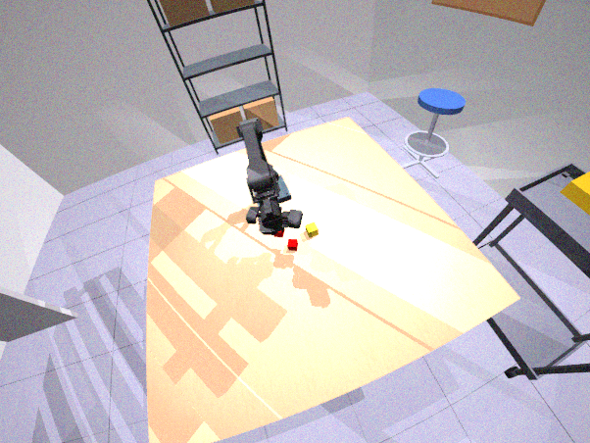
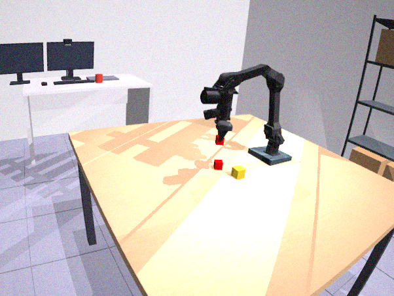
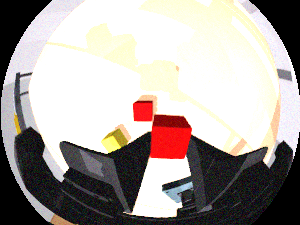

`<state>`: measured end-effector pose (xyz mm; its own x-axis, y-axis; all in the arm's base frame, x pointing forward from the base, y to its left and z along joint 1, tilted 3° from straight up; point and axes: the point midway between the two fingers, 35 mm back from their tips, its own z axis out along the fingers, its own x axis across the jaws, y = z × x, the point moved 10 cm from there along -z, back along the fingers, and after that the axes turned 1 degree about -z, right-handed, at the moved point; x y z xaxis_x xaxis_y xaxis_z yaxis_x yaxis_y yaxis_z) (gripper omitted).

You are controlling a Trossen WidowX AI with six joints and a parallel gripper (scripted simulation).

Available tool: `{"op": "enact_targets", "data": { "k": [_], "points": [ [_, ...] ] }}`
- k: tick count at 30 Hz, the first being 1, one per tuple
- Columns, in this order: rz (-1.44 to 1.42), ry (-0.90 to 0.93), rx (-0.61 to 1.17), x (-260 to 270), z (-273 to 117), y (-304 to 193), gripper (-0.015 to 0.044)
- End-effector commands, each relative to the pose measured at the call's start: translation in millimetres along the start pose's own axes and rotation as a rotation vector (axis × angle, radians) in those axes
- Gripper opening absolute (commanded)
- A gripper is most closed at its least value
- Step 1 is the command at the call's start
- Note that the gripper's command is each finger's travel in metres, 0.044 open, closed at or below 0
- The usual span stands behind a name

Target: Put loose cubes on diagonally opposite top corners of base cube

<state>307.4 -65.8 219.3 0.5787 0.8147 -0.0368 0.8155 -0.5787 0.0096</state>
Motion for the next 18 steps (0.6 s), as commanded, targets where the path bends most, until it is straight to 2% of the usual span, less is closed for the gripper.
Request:
{"op": "enact_targets", "data": {
  "k": [1, 18],
  "points": [
    [-0.143, 0.003, 0.009, 14.6, 5.0, -4.8, 0.0105],
    [-0.657, 0.01, 0.009, 63.7, 14.1, -27.8, 0.0105]
  ]
}}
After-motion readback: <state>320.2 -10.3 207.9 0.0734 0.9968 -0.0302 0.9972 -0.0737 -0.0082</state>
